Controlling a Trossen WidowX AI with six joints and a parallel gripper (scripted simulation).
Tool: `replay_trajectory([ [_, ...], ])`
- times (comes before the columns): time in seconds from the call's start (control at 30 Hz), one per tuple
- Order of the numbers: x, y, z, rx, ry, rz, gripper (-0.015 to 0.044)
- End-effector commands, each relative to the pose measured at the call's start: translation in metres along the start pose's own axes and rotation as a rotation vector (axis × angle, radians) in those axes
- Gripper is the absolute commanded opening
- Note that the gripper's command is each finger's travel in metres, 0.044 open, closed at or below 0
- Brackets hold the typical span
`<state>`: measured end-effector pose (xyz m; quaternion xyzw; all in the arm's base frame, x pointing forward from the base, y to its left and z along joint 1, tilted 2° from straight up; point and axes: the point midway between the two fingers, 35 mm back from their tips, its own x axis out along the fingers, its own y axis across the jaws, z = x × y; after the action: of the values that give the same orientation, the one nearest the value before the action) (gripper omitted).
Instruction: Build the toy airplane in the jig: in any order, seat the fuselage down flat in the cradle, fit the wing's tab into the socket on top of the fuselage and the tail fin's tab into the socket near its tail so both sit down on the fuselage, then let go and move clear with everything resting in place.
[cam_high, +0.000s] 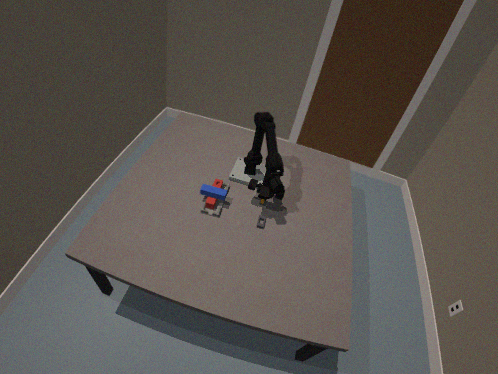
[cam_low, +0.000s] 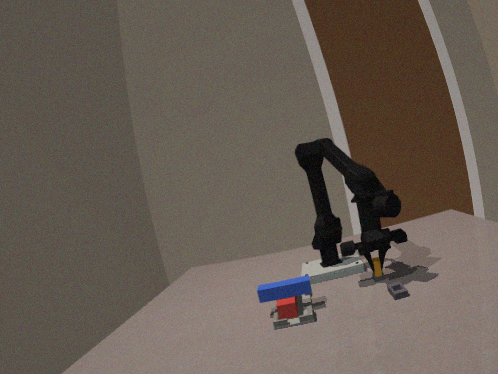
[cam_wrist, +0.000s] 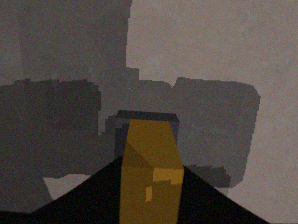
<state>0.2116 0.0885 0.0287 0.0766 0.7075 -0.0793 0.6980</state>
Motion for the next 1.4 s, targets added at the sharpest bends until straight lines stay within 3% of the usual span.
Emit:
replay_trajectory([
  [0.0, -0.001, 0.000, 0.000, 0.003, 0.001, 0.002, 0.0000],
  [1.37, -0.121, 0.002, 0.003, 0.003, 0.000, 0.002, 0.0000],
])
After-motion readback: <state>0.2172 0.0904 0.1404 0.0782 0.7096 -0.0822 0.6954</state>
